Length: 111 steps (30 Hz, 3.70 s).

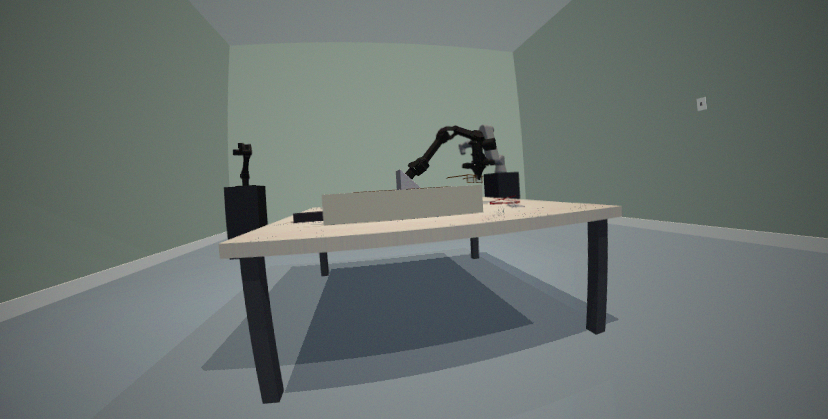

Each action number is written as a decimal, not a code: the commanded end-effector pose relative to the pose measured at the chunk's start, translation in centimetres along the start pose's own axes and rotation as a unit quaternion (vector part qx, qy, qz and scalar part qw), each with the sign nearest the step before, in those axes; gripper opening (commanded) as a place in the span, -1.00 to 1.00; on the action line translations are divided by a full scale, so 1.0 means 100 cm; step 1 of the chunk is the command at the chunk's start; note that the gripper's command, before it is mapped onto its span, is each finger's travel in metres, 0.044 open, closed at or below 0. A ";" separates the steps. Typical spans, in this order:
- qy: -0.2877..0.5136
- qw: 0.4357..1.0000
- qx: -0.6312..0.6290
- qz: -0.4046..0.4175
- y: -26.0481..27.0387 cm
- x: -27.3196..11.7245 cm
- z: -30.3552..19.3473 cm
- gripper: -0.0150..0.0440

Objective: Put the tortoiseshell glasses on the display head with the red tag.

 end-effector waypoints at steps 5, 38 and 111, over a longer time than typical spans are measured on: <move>0.024 0.989 0.142 -0.014 0.016 -0.007 -0.002 -0.49; 0.035 0.777 0.617 -0.118 0.070 -0.032 -0.015 -0.49; -0.295 -0.270 0.906 -0.141 0.163 -0.061 -0.089 -0.49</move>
Point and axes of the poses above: the point midway between the two fingers, 35 mm back from their tips, its own x axis out along the fingers, its own y axis across the jaws, z = x × y, the point moved 3 cm from there along -x, back along the fingers, and after that the axes turned 5 degrees about x, right-handed, at the moved point
